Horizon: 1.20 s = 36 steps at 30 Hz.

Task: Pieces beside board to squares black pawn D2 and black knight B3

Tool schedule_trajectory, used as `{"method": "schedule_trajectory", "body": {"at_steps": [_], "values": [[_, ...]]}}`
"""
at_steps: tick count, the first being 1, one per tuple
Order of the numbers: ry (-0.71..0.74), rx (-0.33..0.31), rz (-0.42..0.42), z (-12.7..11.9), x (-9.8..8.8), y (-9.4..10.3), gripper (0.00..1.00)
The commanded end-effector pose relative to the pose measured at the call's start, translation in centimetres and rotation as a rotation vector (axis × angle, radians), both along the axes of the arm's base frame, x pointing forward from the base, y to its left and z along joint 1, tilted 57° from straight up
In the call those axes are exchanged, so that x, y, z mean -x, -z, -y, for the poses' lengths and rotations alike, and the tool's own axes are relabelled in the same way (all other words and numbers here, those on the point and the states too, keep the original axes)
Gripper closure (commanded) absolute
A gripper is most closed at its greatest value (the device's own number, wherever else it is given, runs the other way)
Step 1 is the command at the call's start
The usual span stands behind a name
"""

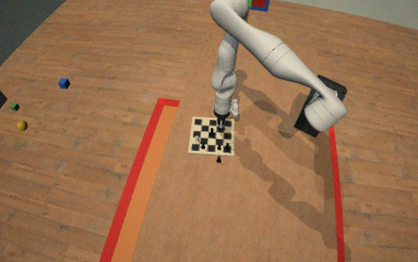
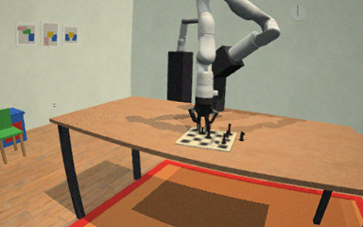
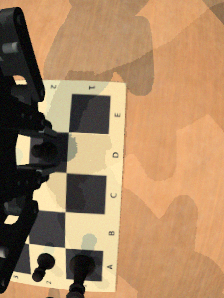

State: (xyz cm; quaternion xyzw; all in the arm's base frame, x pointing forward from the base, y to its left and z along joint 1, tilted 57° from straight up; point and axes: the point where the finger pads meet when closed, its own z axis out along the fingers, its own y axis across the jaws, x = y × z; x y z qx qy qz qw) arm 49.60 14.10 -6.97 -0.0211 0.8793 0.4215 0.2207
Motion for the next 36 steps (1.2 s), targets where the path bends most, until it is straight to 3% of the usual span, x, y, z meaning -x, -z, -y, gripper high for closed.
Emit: {"method": "schedule_trajectory", "body": {"at_steps": [1,14,23,36], "values": [[0.001,0.001,0.001,0.1,0.0,0.0,0.66],[0.001,0.001,0.001,0.1,0.0,-0.1,0.66],[0.001,0.001,0.001,1.5,0.7,-1.1,0.66],[0.001,0.001,0.001,6.3,3.0,-4.5,0.66]]}}
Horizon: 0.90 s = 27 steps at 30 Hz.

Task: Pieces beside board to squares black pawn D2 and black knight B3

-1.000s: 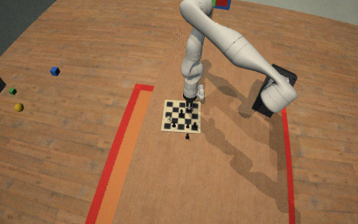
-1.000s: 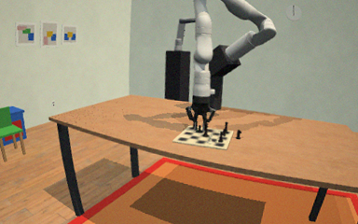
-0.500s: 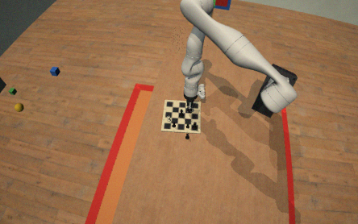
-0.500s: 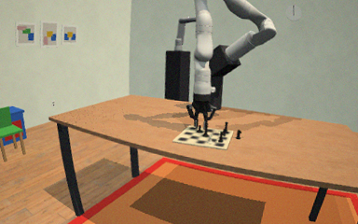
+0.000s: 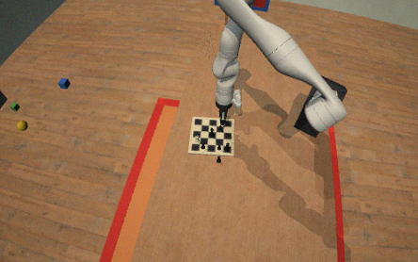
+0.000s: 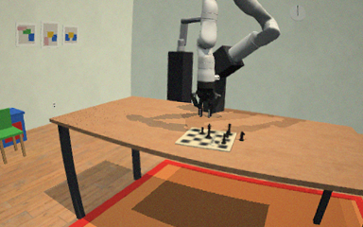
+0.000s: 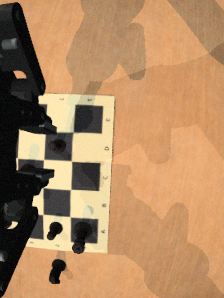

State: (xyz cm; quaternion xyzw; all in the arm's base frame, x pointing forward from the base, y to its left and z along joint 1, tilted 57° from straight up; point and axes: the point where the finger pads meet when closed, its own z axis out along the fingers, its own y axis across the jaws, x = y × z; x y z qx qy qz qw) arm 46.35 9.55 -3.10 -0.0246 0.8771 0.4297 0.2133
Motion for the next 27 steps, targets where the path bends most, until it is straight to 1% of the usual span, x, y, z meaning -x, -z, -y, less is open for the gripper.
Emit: {"method": "schedule_trajectory", "body": {"at_steps": [1,9,10,27], "values": [[0.017,0.015,0.01,1.9,-0.13,-0.8,0.66],[0.017,0.015,0.01,2.28,0.06,-1.08,0.66],[0.017,0.015,0.01,2.28,0.06,-1.08,0.0],[0.017,0.015,0.01,2.28,0.06,-1.08,0.0]]}}
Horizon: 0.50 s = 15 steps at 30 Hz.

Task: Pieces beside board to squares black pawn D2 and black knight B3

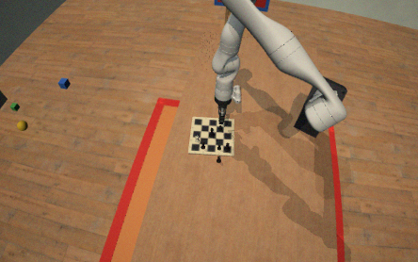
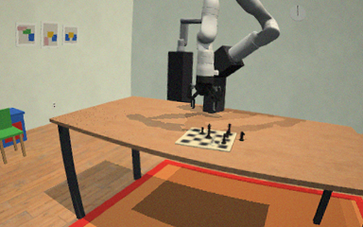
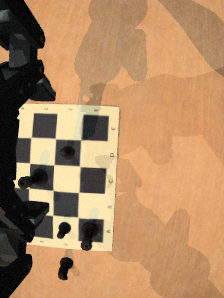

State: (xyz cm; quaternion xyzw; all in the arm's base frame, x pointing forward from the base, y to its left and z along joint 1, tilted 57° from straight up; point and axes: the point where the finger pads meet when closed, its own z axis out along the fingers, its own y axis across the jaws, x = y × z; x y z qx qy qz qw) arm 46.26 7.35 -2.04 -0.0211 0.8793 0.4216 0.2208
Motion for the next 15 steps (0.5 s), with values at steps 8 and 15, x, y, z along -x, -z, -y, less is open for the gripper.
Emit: {"method": "schedule_trajectory", "body": {"at_steps": [8,15], "values": [[-0.027,0.029,0.037,-0.1,0.0,-0.2,0.0],[-0.14,0.136,0.182,-0.8,0.0,-1.0,0.0]]}}
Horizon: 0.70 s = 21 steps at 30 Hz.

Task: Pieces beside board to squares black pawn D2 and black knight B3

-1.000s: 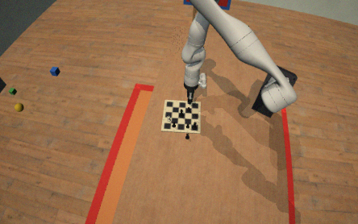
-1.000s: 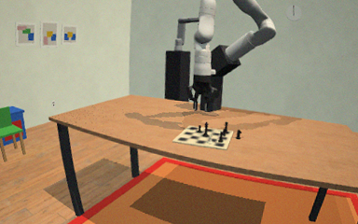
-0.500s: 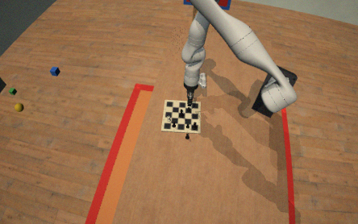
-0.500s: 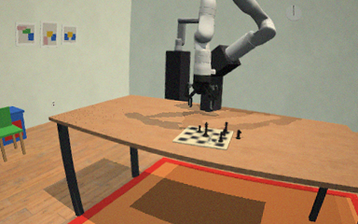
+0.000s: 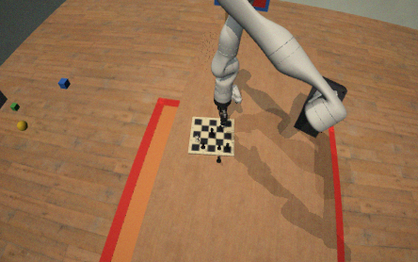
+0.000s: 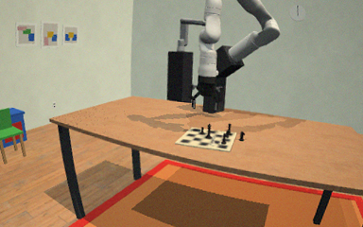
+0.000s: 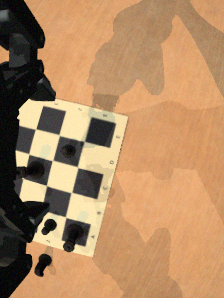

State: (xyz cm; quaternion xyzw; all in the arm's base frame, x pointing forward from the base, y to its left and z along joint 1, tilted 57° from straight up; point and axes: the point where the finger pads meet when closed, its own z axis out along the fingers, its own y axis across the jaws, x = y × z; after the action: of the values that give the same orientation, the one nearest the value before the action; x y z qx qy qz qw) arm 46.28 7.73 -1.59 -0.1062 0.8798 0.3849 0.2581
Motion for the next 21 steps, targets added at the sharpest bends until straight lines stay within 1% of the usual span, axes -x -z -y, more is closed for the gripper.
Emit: {"method": "schedule_trajectory", "body": {"at_steps": [1,5,11,13,17,19,21], "values": [[-0.072,0.066,0.087,-0.6,0.1,-0.9,0.0],[-0.243,0.206,0.304,-2.0,0.1,-2.6,0.0],[-0.548,0.414,0.698,-5.2,0.7,-6.3,0.0],[-0.548,0.414,0.698,-5.2,0.7,-6.3,0.0],[-0.733,0.515,0.946,-7.7,1.7,-9.0,0.0],[-0.807,0.55,1.049,-8.8,2.3,-10.1,0.0],[-0.865,0.576,1.133,-9.7,2.8,-11.0,0.0]]}}
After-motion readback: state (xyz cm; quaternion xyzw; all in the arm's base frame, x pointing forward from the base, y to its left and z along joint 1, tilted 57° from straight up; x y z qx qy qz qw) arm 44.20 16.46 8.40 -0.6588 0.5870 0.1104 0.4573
